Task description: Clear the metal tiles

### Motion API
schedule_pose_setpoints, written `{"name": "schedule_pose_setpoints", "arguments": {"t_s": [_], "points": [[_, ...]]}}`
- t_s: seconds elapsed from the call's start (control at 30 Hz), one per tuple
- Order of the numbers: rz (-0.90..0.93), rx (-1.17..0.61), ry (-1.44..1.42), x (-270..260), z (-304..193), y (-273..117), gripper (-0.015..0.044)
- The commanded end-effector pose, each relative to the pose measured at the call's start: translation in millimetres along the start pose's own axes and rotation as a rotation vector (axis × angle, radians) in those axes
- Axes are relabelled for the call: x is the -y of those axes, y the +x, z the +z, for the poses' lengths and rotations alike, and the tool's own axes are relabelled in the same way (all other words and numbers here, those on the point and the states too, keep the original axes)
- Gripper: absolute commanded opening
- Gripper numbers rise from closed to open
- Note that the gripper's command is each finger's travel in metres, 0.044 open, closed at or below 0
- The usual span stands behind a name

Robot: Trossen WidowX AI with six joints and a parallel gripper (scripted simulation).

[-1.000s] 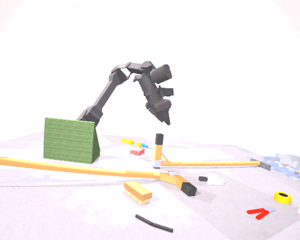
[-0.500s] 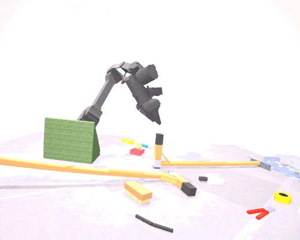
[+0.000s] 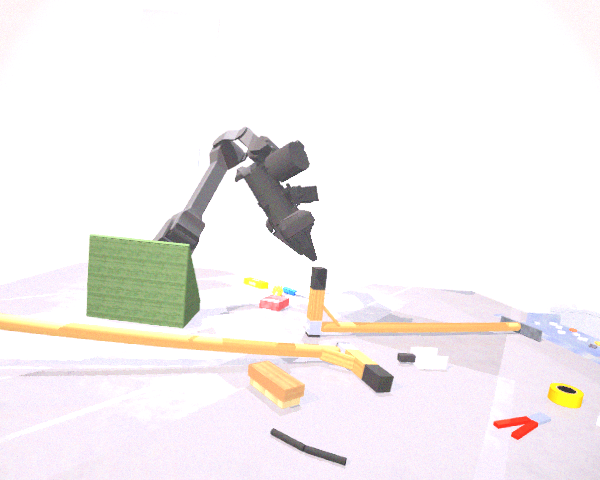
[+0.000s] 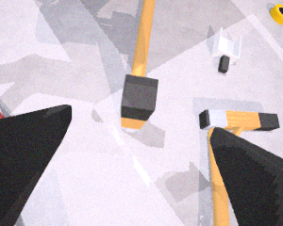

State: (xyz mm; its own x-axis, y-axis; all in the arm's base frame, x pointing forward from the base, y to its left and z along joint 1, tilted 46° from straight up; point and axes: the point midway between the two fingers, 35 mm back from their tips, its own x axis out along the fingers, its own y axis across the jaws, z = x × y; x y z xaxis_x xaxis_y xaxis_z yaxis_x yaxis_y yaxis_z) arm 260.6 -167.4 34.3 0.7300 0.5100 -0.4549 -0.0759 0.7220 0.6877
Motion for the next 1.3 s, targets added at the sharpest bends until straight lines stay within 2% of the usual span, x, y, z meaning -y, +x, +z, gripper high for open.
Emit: {"name": "schedule_pose_setpoints", "arguments": {"t_s": [0.0,1.27], "points": [[0.004,0.005,0.004,-3,-8,10,0.0440],[-0.004,-0.004,0.002,1,-10,66,0.0440]]}}
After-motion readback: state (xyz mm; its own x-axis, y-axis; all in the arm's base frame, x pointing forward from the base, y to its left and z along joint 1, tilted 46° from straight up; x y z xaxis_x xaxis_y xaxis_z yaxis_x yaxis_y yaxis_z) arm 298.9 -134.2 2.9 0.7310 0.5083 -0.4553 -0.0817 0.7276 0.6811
